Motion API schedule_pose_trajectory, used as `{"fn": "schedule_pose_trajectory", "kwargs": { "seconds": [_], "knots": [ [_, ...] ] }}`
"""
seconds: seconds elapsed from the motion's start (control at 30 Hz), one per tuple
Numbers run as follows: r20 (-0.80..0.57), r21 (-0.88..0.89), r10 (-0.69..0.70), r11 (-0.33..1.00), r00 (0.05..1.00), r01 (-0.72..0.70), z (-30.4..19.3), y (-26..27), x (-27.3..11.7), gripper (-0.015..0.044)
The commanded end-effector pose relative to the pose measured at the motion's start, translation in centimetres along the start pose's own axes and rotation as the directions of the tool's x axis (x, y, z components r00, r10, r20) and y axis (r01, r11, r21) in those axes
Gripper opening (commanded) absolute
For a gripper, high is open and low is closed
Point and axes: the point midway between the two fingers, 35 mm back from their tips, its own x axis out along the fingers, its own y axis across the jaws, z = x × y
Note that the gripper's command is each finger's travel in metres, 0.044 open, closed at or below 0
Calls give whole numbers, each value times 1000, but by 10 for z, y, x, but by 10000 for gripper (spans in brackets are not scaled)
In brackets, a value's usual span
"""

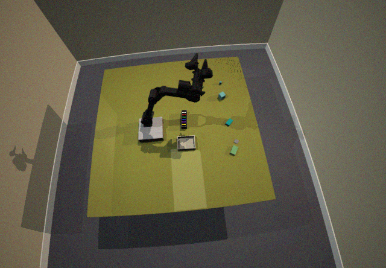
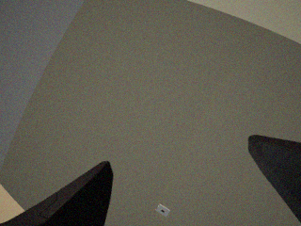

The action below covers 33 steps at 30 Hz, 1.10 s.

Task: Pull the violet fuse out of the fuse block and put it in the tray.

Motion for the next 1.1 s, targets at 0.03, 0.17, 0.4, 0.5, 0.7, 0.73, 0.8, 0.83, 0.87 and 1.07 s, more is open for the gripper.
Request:
{"fn": "schedule_pose_trajectory", "kwargs": {
  "seconds": [0.03,0.17,0.4,0.5,0.7,0.73,0.8,0.83,0.87,1.07],
  "knots": [
    [23,4,-1,1000,1000,1,4,-3,0,347],
    [158,25,-31,999,987,28,26,-22,-5,242],
    [373,67,-156,988,915,141,49,-59,-20,74],
    [432,93,-238,971,870,219,54,-83,-31,74],
    [503,168,-445,891,741,422,50,-140,-60,74],
    [507,185,-489,866,710,465,47,-152,-67,74],
    [503,219,-578,804,642,552,38,-174,-82,74],
    [495,235,-622,768,607,596,32,-185,-90,74],
    [484,250,-665,729,570,638,25,-196,-98,74],
    [363,285,-857,476,365,832,-21,-243,-141,74]
  ]
}}
